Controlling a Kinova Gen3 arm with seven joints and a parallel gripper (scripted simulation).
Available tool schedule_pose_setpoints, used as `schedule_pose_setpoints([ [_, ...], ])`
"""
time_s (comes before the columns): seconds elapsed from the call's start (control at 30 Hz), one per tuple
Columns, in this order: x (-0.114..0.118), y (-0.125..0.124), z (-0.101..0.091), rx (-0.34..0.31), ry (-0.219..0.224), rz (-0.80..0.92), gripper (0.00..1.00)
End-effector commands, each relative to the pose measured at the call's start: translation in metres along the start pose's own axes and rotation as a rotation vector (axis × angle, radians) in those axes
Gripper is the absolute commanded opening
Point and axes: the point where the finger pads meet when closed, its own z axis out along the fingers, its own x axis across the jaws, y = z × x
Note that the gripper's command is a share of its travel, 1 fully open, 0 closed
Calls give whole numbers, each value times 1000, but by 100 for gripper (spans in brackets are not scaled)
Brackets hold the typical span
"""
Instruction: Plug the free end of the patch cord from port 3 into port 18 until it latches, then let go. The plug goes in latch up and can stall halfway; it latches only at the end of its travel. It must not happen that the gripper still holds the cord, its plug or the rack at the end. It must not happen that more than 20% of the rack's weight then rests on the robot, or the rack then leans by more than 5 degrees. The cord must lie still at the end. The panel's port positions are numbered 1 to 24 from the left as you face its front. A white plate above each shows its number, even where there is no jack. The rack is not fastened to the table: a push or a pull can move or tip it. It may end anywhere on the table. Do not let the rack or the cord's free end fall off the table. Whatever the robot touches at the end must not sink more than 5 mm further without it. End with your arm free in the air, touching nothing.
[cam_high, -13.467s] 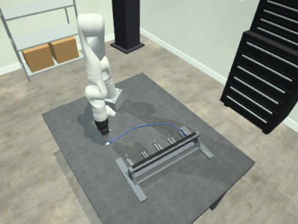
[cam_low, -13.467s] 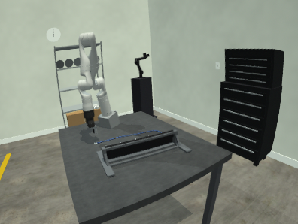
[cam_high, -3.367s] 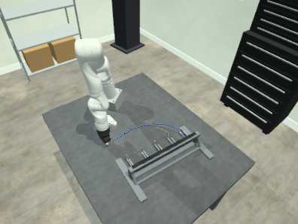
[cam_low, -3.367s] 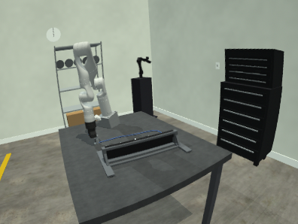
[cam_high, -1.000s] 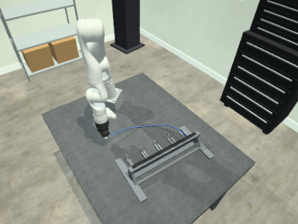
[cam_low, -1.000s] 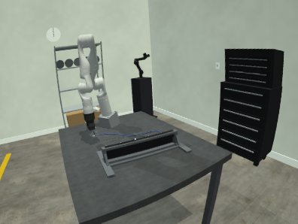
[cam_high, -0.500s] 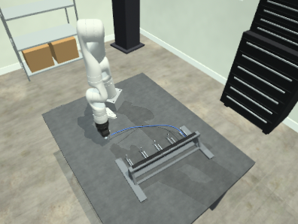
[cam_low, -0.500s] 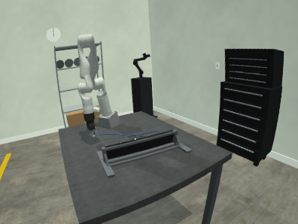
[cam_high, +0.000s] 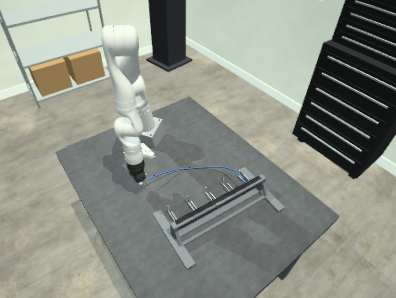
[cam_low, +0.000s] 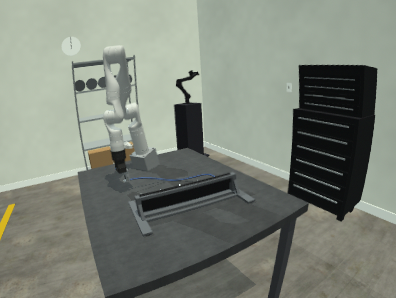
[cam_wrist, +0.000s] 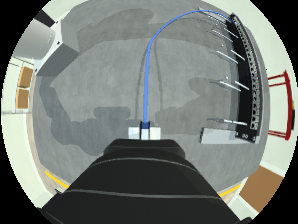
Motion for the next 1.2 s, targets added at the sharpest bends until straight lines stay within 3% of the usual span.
schedule_pose_setpoints([
  [0.0,0,0,0,0,1,0,0],
  [1.17,15,-8,-3,-1,1,-112,0],
])
